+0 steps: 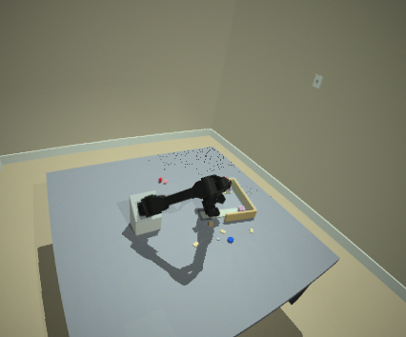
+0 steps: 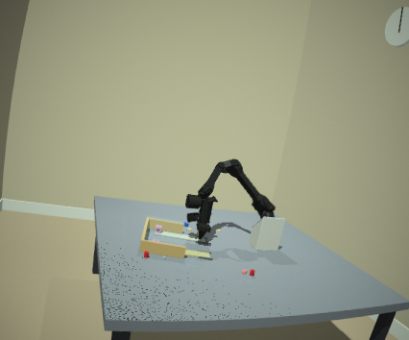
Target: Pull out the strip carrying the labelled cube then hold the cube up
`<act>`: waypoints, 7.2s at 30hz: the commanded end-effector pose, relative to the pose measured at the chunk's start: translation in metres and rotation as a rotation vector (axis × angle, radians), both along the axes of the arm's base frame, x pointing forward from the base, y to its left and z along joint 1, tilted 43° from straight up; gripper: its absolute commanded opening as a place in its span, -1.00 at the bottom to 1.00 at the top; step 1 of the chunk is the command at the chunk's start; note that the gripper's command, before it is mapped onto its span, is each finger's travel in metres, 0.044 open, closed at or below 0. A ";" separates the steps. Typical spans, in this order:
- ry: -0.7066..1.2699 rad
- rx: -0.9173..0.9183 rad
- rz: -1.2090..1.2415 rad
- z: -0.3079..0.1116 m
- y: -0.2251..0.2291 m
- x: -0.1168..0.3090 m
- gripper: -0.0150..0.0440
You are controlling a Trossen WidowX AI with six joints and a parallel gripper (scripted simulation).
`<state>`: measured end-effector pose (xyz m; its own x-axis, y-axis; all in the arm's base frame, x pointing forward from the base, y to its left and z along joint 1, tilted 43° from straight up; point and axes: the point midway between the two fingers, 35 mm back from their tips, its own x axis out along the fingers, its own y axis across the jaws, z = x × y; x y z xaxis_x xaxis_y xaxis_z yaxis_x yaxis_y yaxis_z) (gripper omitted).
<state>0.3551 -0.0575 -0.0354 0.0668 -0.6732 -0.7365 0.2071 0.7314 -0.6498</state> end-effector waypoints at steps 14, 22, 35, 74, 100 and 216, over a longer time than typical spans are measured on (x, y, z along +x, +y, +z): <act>0.003 -0.006 0.004 -0.001 -0.001 0.000 -0.49; 0.003 -0.006 0.004 -0.001 -0.001 0.000 -0.49; 0.003 -0.006 0.004 -0.002 -0.002 0.001 -0.49; 0.005 -0.006 0.004 -0.011 0.000 -0.032 -0.49; 0.008 -0.005 0.004 -0.018 0.004 -0.071 -0.49; -0.017 0.001 -0.028 -0.003 0.043 -0.155 -0.22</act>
<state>0.1886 -0.0136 -0.0417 0.0649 -0.6757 -0.7343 0.2009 0.7296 -0.6537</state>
